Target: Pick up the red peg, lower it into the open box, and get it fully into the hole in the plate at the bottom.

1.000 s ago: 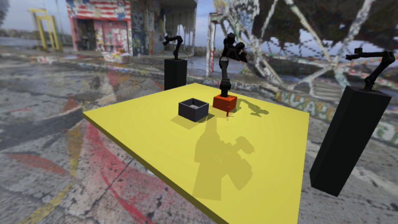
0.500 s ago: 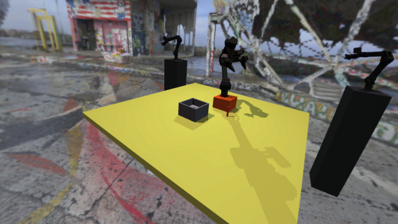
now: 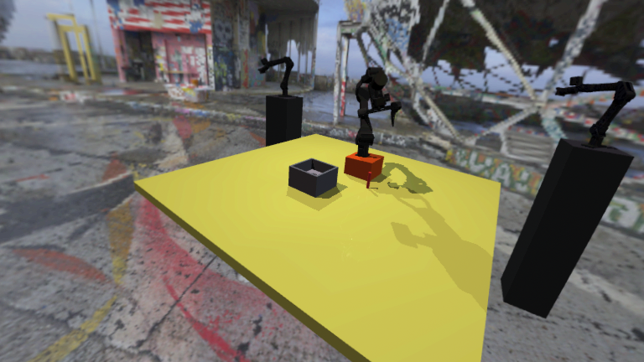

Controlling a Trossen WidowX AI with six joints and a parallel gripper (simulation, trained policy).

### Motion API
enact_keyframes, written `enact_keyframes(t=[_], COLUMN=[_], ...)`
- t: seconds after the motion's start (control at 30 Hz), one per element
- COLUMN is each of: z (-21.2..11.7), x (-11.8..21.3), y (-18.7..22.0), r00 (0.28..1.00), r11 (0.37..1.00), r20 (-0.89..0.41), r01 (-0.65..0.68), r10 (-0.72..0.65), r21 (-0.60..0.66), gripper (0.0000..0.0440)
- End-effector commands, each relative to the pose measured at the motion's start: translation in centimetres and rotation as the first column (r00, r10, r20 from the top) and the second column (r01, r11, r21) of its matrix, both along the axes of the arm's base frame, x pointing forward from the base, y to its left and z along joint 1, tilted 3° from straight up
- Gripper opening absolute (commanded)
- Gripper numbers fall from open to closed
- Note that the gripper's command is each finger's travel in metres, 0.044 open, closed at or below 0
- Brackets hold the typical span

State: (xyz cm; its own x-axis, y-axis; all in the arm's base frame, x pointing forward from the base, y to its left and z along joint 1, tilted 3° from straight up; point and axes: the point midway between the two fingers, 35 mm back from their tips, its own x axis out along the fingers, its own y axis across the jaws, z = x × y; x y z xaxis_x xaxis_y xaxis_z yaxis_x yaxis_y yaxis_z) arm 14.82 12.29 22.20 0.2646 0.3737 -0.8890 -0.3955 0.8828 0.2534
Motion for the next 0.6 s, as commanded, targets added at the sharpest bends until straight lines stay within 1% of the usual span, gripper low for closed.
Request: enact_keyframes(t=[0.0, 0.17, 0.3, 0.43, 0.57], z=[-1.2, -3.1, -4.6, -6.1, -7.7], x=[0.4, 0.9, 1.3, 1.5, 1.7], y=[-0.3, -0.7, -1.1, -1.6, -2.0], r00=[0.995, 0.965, 0.924, 0.869, 0.801], r11=[0.996, 0.973, 0.938, 0.889, 0.825], r20=[-0.061, -0.143, -0.194, -0.229, -0.247], r01=[0.079, 0.203, 0.297, 0.383, 0.461], r10=[-0.081, -0.218, -0.329, -0.439, -0.546], r21=[-0.040, -0.111, -0.178, -0.251, -0.327], gripper=[0.0437, 0.0434, 0.0429, 0.0424, 0.0417])
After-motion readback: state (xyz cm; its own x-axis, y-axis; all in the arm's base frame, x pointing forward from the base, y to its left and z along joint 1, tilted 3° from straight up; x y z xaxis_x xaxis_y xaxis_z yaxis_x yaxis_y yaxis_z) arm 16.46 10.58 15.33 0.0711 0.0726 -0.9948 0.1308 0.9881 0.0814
